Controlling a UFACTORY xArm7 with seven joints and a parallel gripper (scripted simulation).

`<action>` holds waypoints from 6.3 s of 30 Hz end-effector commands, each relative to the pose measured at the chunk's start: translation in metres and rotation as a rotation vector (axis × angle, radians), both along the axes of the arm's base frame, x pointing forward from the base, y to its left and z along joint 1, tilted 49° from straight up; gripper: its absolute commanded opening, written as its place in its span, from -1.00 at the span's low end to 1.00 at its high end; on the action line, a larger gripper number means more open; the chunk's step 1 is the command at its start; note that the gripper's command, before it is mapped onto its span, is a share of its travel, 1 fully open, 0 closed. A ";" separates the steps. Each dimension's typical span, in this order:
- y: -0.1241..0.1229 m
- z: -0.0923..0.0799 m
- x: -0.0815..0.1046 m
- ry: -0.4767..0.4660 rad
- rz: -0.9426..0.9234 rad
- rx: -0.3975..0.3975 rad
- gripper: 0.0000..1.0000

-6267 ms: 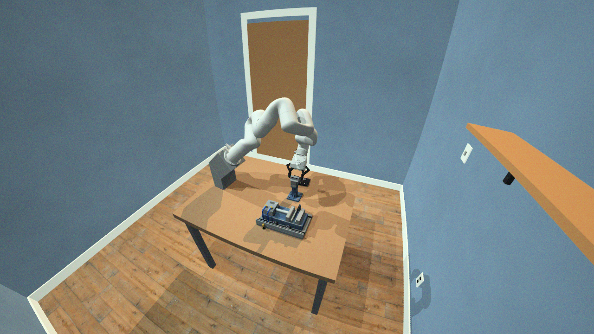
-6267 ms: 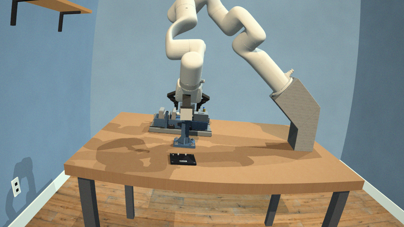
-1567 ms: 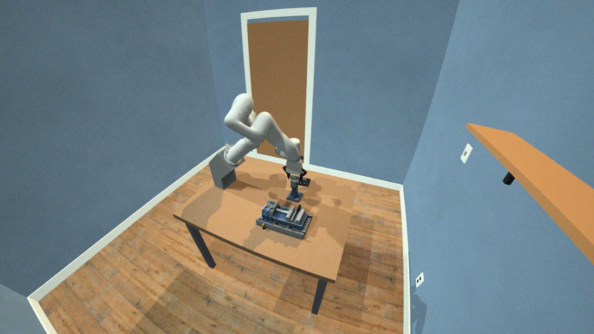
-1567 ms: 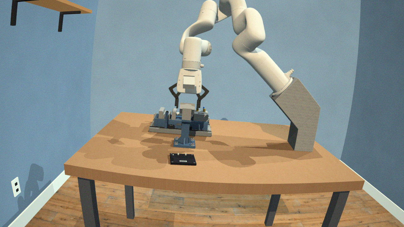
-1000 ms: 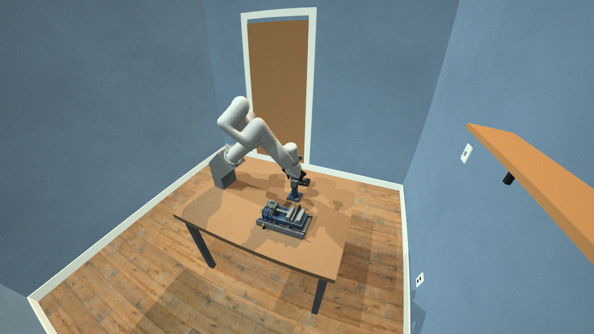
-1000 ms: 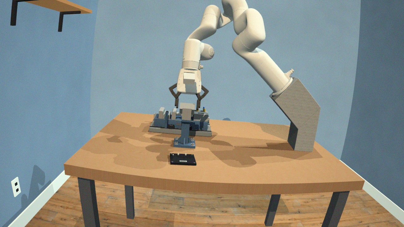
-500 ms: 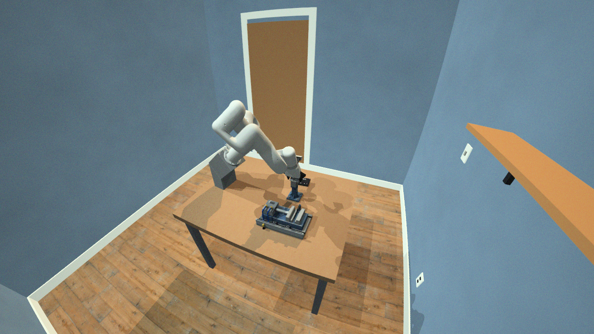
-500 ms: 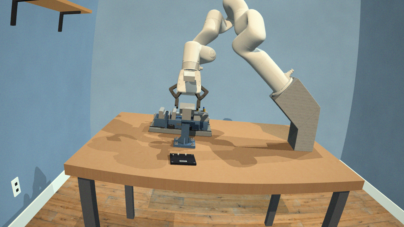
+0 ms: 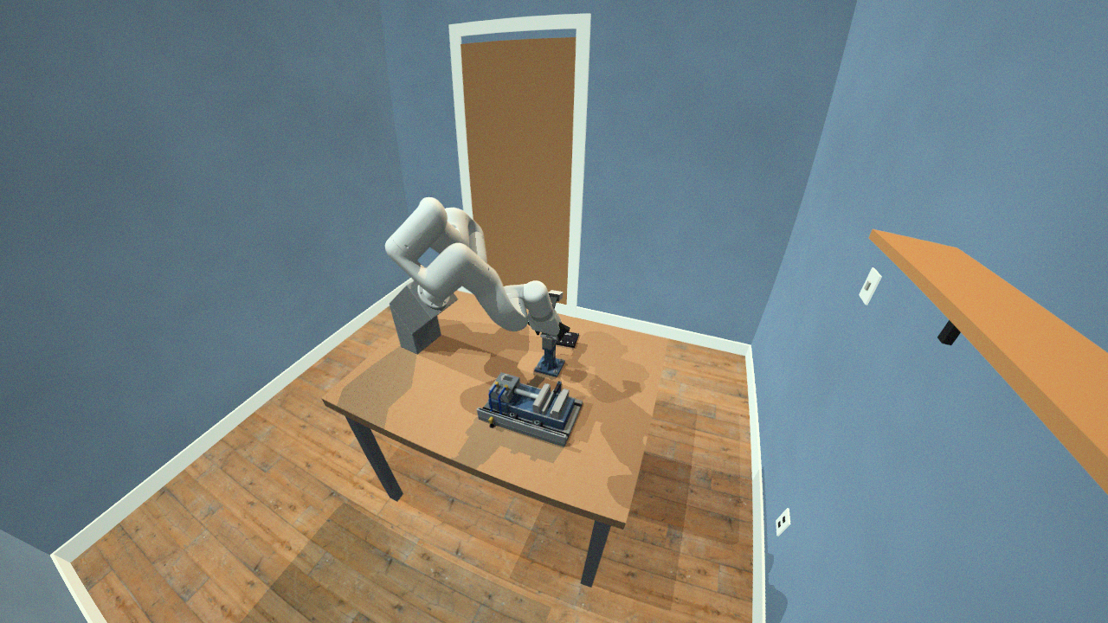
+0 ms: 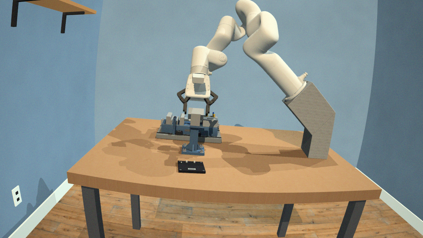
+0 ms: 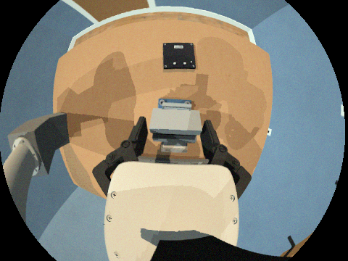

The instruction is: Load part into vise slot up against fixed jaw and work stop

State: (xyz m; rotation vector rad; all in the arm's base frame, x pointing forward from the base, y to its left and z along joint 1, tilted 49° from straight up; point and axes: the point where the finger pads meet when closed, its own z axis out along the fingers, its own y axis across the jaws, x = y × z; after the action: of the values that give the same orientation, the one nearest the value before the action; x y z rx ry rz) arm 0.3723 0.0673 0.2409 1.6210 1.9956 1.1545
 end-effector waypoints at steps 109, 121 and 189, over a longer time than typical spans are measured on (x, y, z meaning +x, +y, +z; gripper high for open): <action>-0.003 0.000 0.001 0.010 0.216 0.188 -1.00; -0.003 0.000 0.001 0.010 0.216 0.188 -1.00; -0.001 0.012 -0.013 0.010 0.216 0.188 -1.00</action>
State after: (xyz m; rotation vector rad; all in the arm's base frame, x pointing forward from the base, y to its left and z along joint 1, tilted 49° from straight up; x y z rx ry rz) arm 0.3607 0.0662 0.2513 1.5271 2.1680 1.4551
